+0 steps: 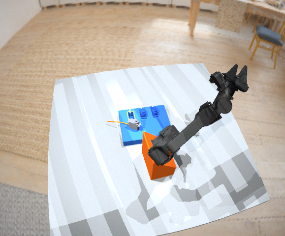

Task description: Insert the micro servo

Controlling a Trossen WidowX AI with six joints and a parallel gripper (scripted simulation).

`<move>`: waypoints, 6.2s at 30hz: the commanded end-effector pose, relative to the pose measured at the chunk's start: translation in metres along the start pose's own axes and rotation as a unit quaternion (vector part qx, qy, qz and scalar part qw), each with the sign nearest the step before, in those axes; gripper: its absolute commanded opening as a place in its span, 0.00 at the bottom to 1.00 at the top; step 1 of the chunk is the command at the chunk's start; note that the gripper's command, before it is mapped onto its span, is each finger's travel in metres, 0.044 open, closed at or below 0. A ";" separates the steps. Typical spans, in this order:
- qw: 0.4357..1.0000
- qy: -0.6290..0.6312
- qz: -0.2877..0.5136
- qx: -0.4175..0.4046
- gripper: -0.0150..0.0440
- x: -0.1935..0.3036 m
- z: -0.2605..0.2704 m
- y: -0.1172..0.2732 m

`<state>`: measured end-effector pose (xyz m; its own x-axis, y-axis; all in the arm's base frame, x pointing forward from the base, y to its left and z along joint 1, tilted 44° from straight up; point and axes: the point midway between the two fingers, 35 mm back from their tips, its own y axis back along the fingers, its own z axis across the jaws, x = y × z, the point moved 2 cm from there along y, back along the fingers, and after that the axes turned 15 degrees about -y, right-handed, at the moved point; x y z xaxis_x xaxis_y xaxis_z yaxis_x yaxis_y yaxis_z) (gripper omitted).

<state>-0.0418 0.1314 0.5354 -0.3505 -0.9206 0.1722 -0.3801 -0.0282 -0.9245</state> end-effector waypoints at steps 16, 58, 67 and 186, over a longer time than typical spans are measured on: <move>0.979 -0.158 0.083 -0.103 1.00 0.071 0.077 -0.027; 0.682 -0.446 0.297 -0.498 1.00 0.070 0.399 0.020; 0.591 -0.439 0.341 -0.584 1.00 0.033 0.453 0.062; 0.346 0.161 0.367 -0.848 0.25 -0.118 0.472 0.433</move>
<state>0.2411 0.0367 -0.0413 -0.8597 -0.3346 0.3859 0.0546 0.6911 0.7207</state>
